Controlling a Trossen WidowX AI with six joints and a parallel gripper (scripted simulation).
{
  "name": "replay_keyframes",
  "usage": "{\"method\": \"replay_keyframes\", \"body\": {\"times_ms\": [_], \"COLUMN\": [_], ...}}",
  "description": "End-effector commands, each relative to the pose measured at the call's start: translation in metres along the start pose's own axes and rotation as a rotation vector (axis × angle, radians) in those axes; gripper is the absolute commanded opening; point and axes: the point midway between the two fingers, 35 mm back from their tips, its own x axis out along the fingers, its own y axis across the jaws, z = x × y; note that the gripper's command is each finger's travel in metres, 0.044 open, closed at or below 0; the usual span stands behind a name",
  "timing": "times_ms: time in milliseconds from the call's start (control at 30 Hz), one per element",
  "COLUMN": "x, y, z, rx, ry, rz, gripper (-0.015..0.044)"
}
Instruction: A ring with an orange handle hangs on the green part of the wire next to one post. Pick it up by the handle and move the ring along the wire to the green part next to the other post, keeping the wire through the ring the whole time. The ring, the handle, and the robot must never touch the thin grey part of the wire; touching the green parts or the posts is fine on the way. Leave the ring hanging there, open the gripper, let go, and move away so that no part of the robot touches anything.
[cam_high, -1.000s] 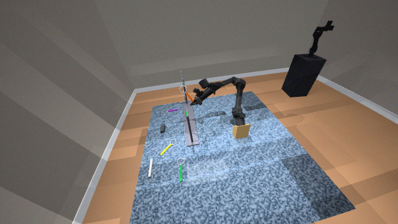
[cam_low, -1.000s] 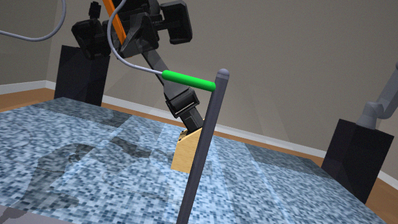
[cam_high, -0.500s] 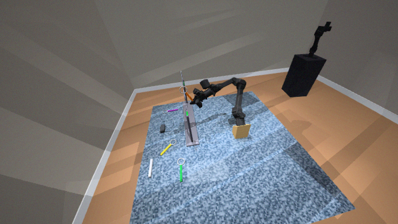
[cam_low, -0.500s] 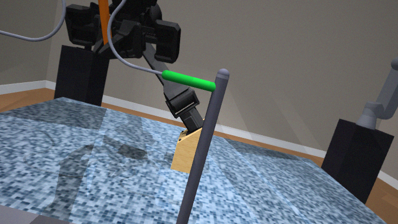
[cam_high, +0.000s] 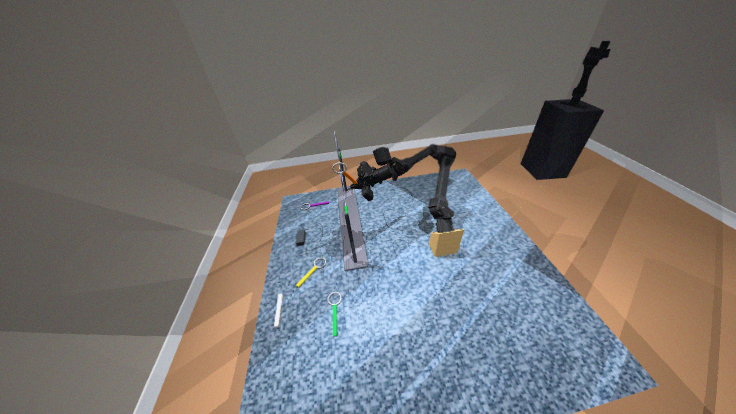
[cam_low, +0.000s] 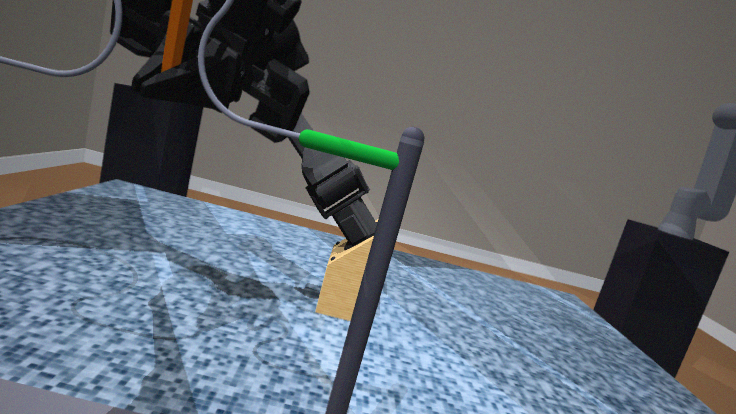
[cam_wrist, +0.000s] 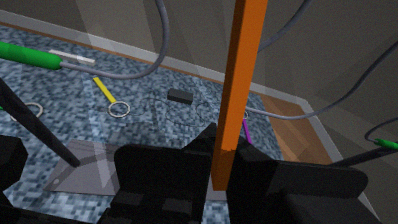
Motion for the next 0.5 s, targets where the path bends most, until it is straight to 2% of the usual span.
{"method": "replay_keyframes", "body": {"times_ms": [0, 467], "x": [0.001, 0.0], "y": [-0.007, -0.03], "z": [-0.002, 0.004], "rx": [-0.097, -0.389], "ry": [-0.004, -0.042], "rz": [-0.053, -0.214], "gripper": [-0.015, -0.015]}}
